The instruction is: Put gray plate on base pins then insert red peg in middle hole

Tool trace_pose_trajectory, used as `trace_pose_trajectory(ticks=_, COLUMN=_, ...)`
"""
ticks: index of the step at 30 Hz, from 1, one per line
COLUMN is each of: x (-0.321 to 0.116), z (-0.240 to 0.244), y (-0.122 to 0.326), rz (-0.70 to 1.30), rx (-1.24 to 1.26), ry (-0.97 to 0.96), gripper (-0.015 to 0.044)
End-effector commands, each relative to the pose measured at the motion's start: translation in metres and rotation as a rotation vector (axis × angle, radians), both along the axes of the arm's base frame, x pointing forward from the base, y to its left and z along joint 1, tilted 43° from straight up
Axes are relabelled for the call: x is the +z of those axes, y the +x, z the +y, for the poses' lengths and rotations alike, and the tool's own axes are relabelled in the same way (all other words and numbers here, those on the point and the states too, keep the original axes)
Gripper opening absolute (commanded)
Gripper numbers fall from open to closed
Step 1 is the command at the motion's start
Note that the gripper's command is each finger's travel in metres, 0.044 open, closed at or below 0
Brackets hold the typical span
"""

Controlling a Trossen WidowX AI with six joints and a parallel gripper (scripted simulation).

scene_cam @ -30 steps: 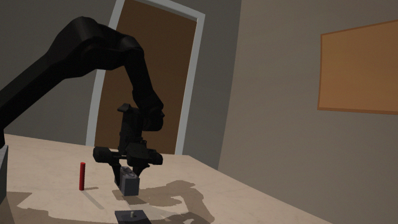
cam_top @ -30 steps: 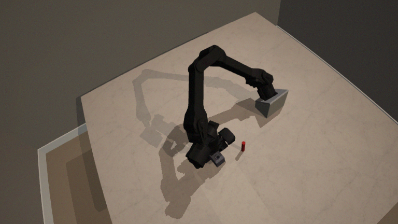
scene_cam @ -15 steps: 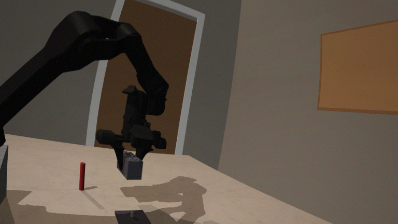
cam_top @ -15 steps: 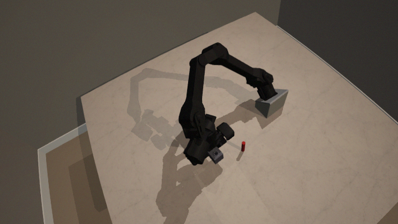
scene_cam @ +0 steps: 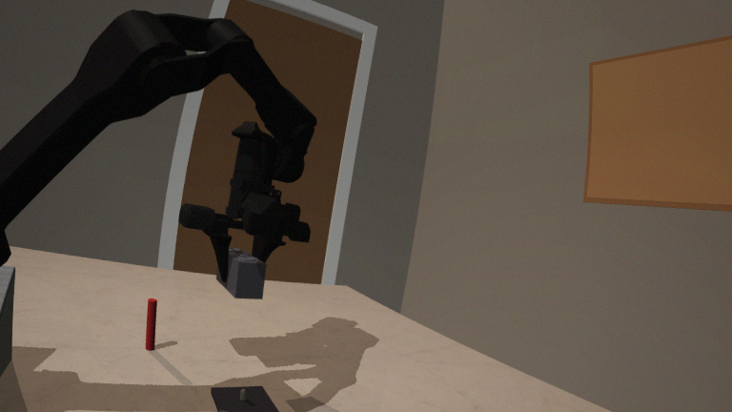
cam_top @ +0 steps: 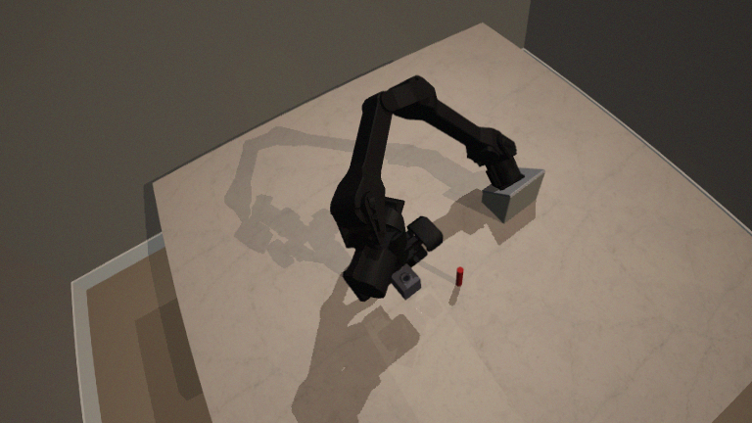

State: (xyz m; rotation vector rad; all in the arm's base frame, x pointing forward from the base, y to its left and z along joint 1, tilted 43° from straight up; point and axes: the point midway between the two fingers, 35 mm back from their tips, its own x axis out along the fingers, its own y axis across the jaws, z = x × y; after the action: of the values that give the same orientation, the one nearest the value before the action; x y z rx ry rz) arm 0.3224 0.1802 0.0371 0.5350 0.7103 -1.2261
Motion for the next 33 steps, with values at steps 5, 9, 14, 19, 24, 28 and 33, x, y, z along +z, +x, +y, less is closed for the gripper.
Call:
trace_pose_trajectory(ticks=5, x=0.01, z=0.001, y=-0.001, rz=-0.004, rx=-0.009, ry=0.009, gripper=0.0)
trace_pose_trajectory(ticks=9, x=0.013, z=-0.011, y=0.004, rz=-0.007, rx=-0.012, ry=0.014, gripper=0.0)
trace_pose_trajectory(ticks=14, x=0.017, z=-0.026, y=0.009, rz=-0.01, rx=-0.016, ry=0.018, gripper=0.0)
trace_pose_trajectory(ticks=19, x=0.02, z=-0.042, y=0.013, rz=-0.014, rx=-0.021, ry=0.021, gripper=0.0)
trace_pose_trajectory(ticks=24, x=0.024, z=-0.057, y=0.017, rz=-0.019, rx=-0.025, ry=0.023, gripper=0.0)
trace_pose_trajectory(ticks=28, x=0.027, z=-0.07, y=0.019, rz=-0.023, rx=-0.029, ry=0.024, gripper=0.0)
trace_pose_trajectory(ticks=33, x=0.03, z=-0.086, y=0.021, rz=-0.028, rx=-0.034, ry=0.024, gripper=0.0)
